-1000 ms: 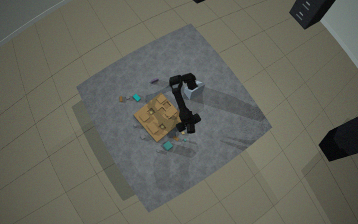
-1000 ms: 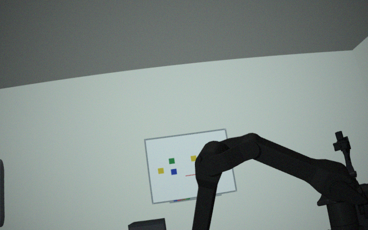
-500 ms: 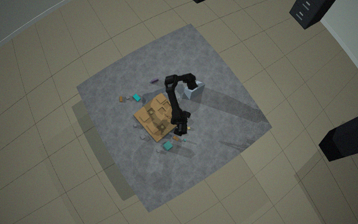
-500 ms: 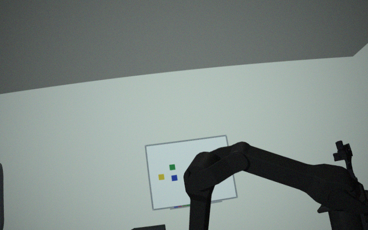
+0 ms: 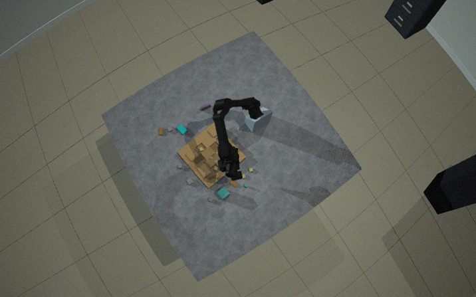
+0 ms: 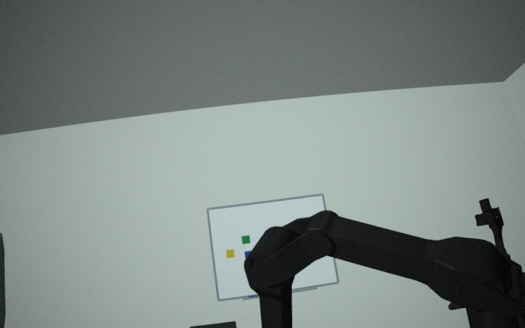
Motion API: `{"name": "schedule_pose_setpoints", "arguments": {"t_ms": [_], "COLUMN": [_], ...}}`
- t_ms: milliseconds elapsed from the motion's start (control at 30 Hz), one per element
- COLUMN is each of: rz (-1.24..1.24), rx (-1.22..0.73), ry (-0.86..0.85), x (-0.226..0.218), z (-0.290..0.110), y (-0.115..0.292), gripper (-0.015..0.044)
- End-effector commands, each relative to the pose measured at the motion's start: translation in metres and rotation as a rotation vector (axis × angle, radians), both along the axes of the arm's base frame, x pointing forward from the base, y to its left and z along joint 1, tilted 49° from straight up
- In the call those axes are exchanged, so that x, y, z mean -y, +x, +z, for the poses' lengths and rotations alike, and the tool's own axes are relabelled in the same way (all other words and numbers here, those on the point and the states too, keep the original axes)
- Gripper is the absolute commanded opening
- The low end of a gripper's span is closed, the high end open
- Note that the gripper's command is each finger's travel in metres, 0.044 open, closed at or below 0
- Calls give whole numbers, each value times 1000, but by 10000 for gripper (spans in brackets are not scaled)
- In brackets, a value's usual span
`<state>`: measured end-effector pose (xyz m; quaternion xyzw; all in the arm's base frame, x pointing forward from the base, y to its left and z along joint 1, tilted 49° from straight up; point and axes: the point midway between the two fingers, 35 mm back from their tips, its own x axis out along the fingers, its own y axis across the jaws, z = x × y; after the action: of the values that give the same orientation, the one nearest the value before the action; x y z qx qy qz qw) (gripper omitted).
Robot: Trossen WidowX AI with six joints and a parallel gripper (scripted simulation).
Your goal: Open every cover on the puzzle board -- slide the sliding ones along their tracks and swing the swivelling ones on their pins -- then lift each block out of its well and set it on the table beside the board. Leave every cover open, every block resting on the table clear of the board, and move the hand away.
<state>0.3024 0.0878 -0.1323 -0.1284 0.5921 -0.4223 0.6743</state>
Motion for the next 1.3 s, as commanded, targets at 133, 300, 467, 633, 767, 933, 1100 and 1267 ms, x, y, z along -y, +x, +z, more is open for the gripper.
{"name": "schedule_pose_setpoints", "arguments": {"t_ms": [133, 300, 467, 633, 767, 933, 1100, 1267], "rz": [595, 704, 704, 704, 704, 704, 704, 704], "rx": [-626, -749, -749, -749, -749, -749, -748, -749], "ry": [21, 26, 26, 26, 26, 26, 26, 25], "x": [47, 55, 54, 54, 55, 55, 63, 81], "z": [41, 47, 45, 45, 46, 46, 39, 25], "y": [57, 64, 69, 69, 69, 69, 69, 68], "gripper": [0, 0, 0, 0, 0, 0, 0, 0]}}
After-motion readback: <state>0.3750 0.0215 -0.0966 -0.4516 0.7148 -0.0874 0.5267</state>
